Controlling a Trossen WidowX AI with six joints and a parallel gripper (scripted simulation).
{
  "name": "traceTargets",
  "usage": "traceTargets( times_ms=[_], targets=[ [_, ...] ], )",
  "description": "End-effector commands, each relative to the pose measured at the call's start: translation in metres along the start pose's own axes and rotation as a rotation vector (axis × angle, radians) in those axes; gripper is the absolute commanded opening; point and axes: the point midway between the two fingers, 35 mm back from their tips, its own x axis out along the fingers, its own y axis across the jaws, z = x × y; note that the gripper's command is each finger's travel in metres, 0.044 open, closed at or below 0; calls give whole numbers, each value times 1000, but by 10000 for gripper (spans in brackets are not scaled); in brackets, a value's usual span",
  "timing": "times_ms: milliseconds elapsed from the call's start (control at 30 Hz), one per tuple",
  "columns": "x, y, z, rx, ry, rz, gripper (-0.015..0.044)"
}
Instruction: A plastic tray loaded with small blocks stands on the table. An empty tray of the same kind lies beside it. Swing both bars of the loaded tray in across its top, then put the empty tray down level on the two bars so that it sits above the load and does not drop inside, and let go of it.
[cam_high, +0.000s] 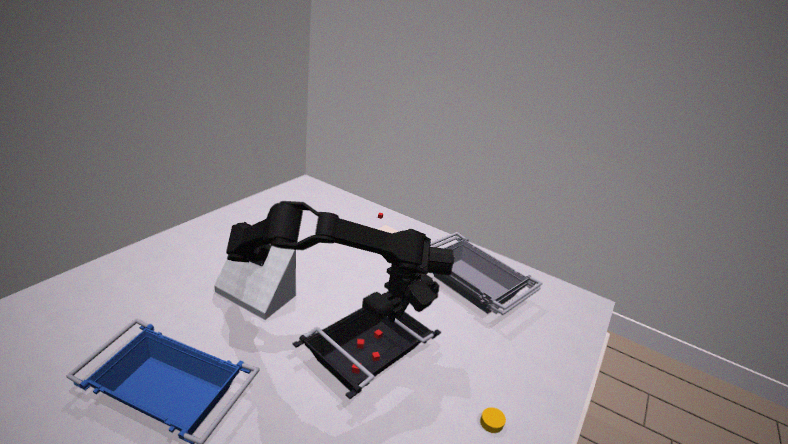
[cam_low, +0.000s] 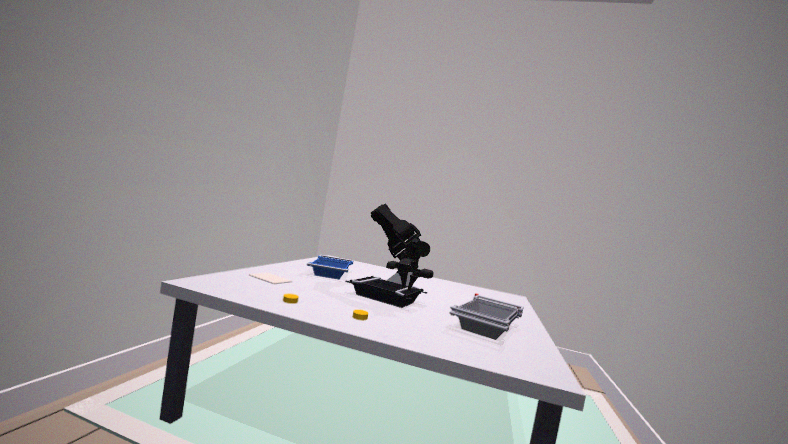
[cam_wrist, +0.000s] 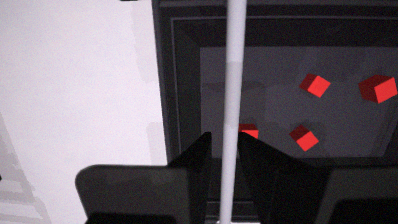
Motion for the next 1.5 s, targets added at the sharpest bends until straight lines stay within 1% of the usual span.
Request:
traceTargets(
  times_ms=[0,100,133,167,833,933,967,1467],
  targets=[
    [-24,4,1,3,-10,13,88],
    [-34,5,0,3,-10,13,88],
    [-34,5,0,3,-10,13,88],
    [-26,4,0,-2,-13,8,88],
    [-26,4,0,-2,-13,8,88],
    [-26,4,0,-2,-13,8,10],
    [-26,4,0,-2,-13,8,0],
    [-25,4,0,1,-11,7,0]
  ],
)
